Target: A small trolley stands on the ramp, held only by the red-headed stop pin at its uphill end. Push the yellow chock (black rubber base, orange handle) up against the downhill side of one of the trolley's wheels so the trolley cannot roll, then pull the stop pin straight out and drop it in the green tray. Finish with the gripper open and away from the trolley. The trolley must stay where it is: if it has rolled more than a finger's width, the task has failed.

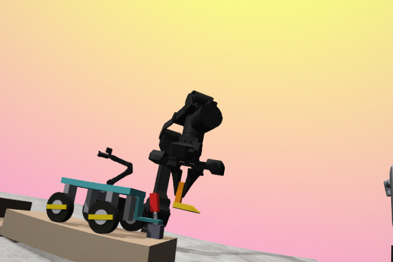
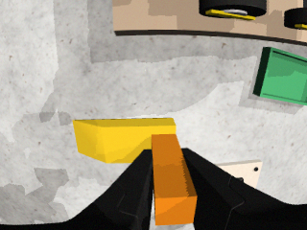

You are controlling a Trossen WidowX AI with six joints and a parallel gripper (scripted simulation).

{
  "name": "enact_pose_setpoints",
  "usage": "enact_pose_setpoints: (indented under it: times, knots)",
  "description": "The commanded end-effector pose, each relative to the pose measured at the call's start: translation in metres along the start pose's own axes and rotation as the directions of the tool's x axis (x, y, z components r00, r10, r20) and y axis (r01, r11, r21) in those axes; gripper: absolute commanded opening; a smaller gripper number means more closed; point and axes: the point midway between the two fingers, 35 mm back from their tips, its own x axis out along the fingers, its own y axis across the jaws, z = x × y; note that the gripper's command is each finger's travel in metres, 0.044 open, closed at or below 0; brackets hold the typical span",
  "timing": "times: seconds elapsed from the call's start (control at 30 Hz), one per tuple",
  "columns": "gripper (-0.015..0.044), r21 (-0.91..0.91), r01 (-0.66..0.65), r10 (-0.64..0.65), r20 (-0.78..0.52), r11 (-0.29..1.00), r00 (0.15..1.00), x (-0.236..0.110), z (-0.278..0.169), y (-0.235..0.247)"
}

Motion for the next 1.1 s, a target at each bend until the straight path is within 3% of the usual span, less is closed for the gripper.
enact_pose_setpoints:
  times: [0.0,1.07]
  knots:
    - [0.0,-0.011,-0.004,0.004,0.001,1.0,1.0,0.001,0.003,-0.013]
    - [0.0,-0.014,0.007,-0.007,0.004,1.0,1.0,0.008,0.031,-0.12]
